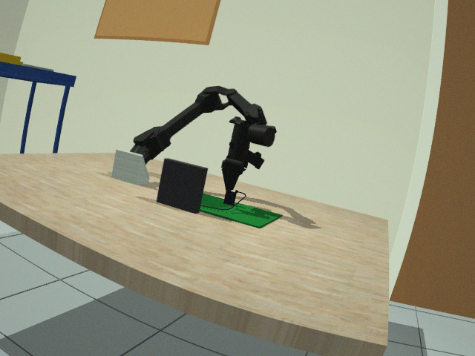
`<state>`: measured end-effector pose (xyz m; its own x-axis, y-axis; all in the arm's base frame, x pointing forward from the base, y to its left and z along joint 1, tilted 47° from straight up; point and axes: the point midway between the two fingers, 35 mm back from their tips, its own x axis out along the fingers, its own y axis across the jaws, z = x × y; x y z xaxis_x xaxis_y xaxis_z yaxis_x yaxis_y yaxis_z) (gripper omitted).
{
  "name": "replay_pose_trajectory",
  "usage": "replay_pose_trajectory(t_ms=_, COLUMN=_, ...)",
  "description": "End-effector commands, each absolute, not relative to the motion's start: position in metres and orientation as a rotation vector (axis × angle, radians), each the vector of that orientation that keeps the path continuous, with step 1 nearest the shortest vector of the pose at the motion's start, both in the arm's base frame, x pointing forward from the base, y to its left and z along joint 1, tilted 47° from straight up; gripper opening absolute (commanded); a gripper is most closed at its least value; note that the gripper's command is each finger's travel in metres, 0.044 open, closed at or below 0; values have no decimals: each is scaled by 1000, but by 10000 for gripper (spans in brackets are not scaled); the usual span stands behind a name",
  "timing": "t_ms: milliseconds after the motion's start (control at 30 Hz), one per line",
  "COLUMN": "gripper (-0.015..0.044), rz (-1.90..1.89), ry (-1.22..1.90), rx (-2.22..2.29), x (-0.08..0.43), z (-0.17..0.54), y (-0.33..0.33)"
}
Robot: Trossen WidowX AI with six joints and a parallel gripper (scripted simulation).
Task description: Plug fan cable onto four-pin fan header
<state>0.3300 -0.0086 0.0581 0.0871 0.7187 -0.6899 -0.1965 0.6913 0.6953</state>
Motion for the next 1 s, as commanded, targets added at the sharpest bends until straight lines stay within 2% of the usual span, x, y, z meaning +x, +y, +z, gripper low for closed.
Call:
replay_pose_trajectory(t_ms=0, gripper=440, rz=724, ry=1323, rx=500, x=329, z=52, y=-2)
replay_pose_trajectory(t_ms=600, gripper=440, rz=726, ry=1322, rx=502, x=330, z=39, y=13)
replay_pose_trajectory(t_ms=967, gripper=151, rz=727, ry=1318, rx=492, x=331, z=41, y=11)
